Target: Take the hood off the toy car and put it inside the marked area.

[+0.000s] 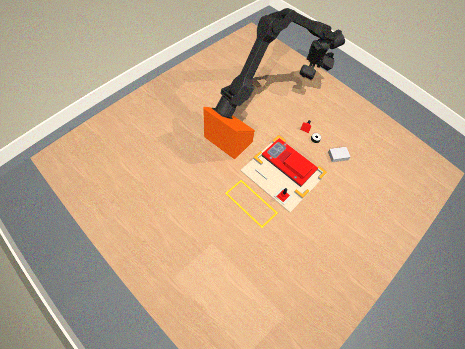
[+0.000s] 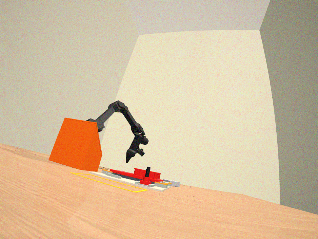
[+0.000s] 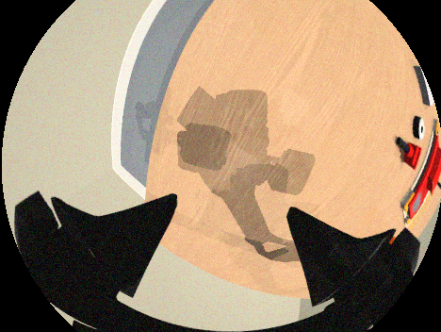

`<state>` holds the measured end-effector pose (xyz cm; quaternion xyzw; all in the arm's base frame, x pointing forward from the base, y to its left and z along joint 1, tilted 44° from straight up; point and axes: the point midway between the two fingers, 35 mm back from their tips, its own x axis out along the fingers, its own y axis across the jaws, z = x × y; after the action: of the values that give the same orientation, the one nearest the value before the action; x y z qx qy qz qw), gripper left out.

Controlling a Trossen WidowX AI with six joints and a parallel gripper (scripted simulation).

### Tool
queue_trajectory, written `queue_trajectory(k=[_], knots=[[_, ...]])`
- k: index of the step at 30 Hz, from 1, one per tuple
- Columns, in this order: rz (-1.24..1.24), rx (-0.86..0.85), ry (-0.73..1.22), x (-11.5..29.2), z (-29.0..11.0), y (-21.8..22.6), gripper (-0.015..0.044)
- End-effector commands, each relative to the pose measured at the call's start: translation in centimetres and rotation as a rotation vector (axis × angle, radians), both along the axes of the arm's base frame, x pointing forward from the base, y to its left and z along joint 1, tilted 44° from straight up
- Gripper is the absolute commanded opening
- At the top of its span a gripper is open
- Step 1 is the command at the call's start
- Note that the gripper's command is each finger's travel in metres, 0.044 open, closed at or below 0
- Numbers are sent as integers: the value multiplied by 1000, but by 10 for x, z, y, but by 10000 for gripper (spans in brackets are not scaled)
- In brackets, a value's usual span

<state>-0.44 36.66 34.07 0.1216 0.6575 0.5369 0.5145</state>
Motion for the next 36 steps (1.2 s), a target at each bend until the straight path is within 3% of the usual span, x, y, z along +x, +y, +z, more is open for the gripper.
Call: queue_trajectory(k=[1, 11, 22, 36], knots=[[-40, -49, -27, 39, -30, 4, 440], [-172, -159, -65, 153, -106, -20, 440], [-302, -257, -48, 257, -186, -95, 440], [-420, -254, 22, 320, -278, -234, 440]])
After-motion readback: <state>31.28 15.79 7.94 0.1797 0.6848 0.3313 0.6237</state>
